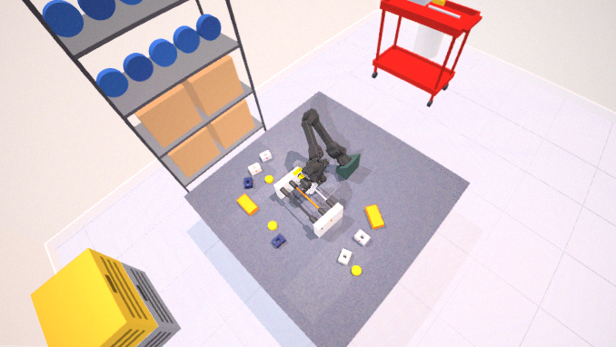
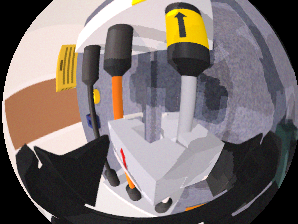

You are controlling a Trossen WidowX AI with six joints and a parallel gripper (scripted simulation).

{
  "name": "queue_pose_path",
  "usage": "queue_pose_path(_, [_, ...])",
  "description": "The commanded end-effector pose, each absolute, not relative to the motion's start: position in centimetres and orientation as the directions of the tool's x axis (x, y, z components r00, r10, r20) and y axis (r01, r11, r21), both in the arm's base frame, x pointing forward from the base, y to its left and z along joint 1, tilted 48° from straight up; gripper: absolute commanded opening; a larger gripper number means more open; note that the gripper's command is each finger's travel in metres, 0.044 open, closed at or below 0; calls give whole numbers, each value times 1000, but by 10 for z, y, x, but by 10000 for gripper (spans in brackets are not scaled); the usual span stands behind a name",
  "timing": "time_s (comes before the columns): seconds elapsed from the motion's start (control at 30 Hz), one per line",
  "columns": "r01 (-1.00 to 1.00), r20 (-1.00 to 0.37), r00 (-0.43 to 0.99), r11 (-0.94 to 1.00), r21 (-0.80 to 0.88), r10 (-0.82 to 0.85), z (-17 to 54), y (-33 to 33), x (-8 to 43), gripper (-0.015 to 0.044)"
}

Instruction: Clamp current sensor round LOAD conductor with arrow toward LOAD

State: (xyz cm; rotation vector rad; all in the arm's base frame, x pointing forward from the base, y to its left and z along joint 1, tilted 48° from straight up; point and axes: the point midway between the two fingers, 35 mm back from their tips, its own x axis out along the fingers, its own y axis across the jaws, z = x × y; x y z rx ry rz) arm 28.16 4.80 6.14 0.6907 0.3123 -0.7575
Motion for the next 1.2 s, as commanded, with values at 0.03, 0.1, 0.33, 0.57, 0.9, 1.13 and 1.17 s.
queue_pose_path(0.03, [715,-490,699,521,467,-520,63,49,283,380])
queue_pose_path(0.1, [715,-490,699,521,467,-520,63,49,283,367])
queue_pose_path(0.33, [715,-490,699,521,467,-520,63,49,283,320])
queue_pose_path(0.57, [715,-490,699,521,467,-520,63,49,283,234])
queue_pose_path(0.9, [715,-490,699,521,467,-520,63,49,283,0])
queue_pose_path(1.13, [715,-490,699,521,467,-520,63,49,283,0])
queue_pose_path(1.17, [715,-490,699,521,467,-520,63,49,283,0])
